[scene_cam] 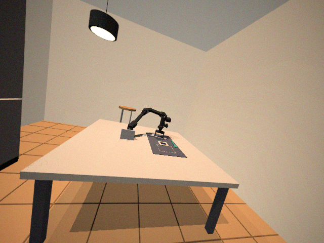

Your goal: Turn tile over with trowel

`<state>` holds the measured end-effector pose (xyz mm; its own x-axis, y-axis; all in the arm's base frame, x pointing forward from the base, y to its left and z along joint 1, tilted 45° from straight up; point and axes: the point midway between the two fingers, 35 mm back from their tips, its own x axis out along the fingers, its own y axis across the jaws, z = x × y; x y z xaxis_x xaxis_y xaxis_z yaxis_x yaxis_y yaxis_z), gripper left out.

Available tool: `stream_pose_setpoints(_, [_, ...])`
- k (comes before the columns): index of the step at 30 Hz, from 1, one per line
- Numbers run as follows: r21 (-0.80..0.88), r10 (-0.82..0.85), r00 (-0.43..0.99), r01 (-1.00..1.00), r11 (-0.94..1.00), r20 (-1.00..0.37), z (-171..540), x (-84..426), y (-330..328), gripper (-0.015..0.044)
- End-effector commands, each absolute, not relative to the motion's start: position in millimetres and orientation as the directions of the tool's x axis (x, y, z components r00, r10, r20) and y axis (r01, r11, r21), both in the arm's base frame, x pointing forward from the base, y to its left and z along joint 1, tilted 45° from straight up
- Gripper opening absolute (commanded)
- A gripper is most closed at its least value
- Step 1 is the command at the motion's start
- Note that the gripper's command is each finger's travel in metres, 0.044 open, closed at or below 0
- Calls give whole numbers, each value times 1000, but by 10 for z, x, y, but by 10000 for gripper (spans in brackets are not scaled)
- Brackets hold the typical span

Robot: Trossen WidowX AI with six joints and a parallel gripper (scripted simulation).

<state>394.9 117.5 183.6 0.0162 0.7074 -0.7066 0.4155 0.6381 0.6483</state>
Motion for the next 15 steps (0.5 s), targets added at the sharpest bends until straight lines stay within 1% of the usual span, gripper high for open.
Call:
stream_pose_setpoints(1, [601, 707, 13, 537, 592, -707, 1829, 3944, 1178, 130])
stream_pose_setpoints(15, [397, 707, 13, 834, 382, -707, 1829, 3944, 1178, 130])
